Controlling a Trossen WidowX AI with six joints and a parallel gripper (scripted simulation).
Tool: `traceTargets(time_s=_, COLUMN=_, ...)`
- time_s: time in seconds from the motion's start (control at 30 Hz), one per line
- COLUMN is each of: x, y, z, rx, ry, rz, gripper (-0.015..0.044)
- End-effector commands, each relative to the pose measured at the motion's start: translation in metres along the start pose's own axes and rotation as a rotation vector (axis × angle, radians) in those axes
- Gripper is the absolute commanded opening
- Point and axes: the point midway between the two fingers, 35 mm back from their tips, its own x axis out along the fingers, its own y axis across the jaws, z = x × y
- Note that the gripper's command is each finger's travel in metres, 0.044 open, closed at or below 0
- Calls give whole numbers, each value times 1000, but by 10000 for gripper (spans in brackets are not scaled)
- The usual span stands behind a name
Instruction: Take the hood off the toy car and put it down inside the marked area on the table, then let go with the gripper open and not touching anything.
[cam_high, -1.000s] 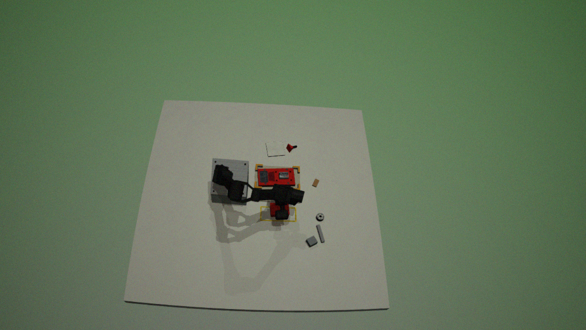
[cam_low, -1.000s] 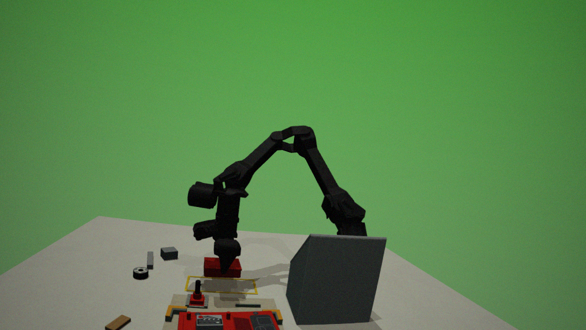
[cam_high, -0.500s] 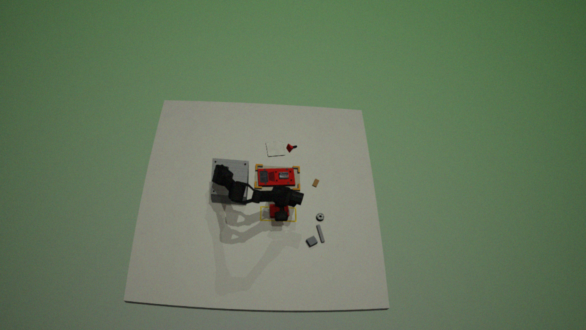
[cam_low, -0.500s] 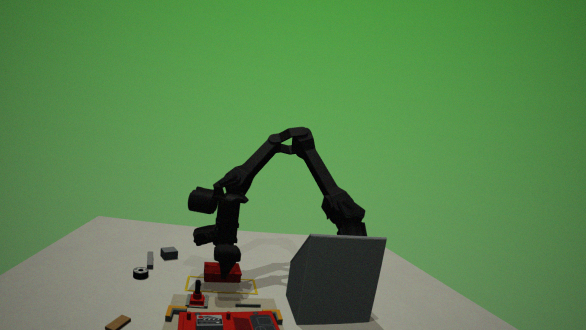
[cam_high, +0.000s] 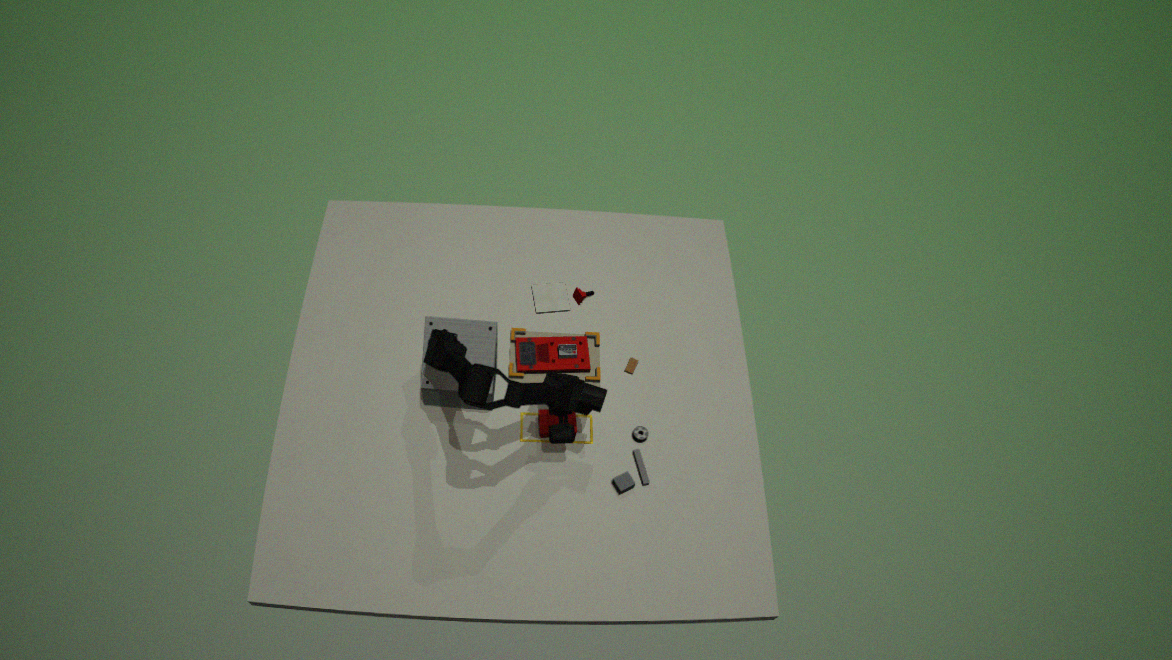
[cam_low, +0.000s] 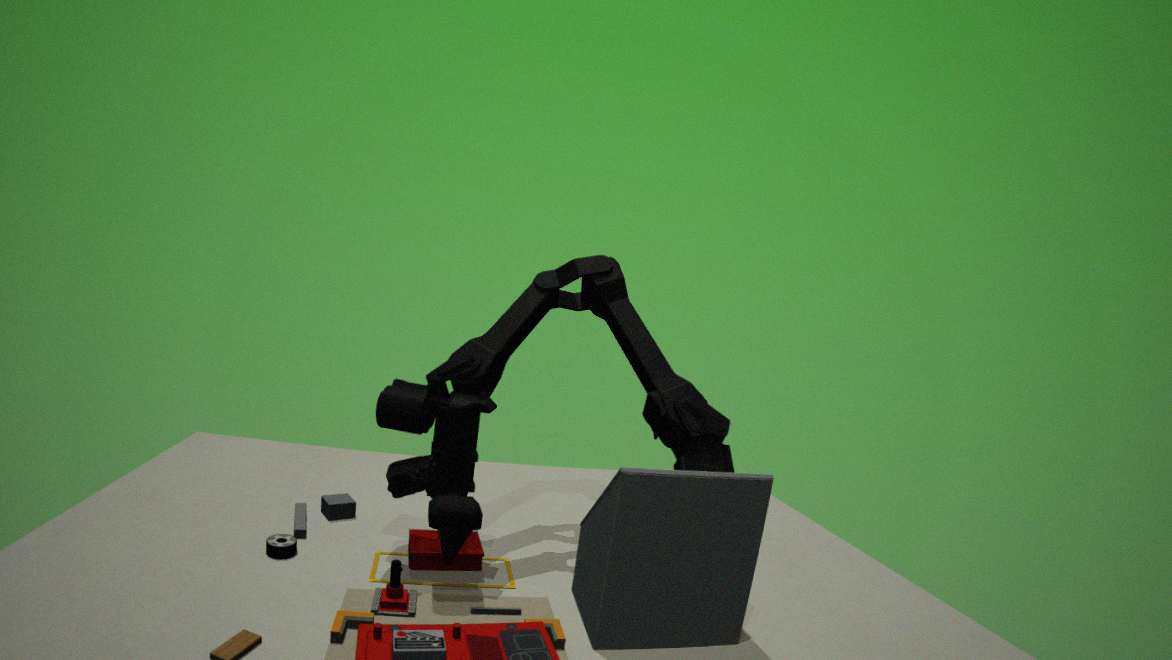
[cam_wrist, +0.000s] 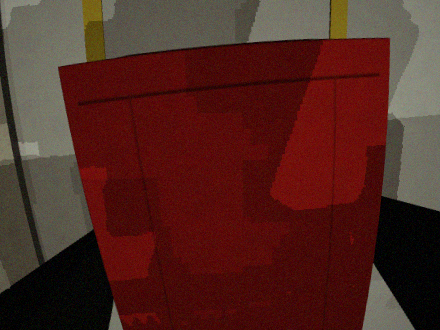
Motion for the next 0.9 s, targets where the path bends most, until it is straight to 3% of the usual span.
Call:
traceTargets(time_s=0.0, x=2, y=1, z=0, rx=-6, ry=-1, rz=3, gripper=0)
traceTargets(time_s=0.87, x=15, y=1, z=0, rx=-7, ry=0, rz=3, gripper=0)
